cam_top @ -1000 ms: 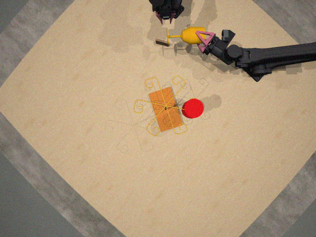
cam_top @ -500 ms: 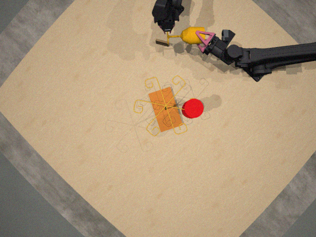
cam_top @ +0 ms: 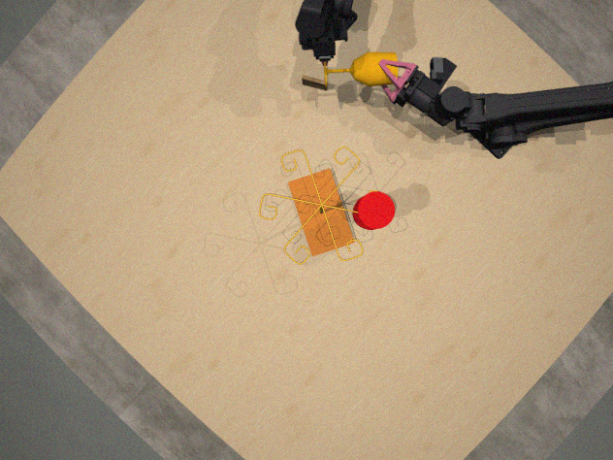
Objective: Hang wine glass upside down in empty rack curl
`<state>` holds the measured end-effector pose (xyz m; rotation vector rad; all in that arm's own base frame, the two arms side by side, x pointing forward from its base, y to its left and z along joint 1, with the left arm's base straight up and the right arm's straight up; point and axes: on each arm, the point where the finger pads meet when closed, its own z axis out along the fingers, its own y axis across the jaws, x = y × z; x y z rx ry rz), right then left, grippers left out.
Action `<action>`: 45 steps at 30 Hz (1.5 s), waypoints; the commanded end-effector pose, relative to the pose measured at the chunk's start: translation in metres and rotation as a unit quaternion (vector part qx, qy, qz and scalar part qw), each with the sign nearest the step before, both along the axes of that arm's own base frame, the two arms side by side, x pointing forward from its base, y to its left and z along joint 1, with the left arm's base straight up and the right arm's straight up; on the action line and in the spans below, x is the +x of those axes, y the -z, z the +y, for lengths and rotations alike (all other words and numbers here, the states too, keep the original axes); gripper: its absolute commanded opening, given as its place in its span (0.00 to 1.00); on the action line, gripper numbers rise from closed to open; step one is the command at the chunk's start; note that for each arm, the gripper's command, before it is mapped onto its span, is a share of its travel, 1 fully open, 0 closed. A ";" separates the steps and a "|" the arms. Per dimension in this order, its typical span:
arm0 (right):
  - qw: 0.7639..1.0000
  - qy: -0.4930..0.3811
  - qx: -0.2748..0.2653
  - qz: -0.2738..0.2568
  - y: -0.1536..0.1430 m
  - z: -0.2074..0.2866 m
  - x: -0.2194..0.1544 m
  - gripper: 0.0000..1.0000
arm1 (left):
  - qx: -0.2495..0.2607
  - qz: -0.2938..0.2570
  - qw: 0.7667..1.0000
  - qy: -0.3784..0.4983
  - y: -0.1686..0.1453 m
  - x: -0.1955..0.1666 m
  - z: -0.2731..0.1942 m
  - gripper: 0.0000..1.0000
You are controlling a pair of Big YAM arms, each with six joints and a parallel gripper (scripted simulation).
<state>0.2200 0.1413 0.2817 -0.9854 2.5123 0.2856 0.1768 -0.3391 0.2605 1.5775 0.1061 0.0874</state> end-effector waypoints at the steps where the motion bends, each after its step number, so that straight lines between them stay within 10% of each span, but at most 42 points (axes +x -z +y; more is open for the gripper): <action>1: 1.000 0.004 0.014 -0.020 -0.015 0.005 0.007 0.00 | -0.024 -0.028 0.999 0.009 -0.034 0.001 -0.011 0.74; 4: 1.000 0.000 0.009 -0.016 -0.013 0.004 0.005 0.00 | -0.014 -0.019 1.000 0.004 -0.019 0.002 -0.005 1.00; 28: 1.000 0.000 0.008 -0.014 -0.011 0.003 0.004 0.00 | -0.004 -0.019 1.000 0.000 -0.010 -0.011 0.100 1.00; 34: 0.998 -0.013 0.006 -0.063 -0.038 0.014 0.008 0.00 | -0.027 -0.055 0.997 -0.044 -0.065 0.015 0.111 1.00; 45: 0.955 -0.074 -0.157 -0.241 -0.073 0.028 0.029 0.00 | -0.075 0.154 0.980 -0.106 -0.148 0.044 0.102 1.00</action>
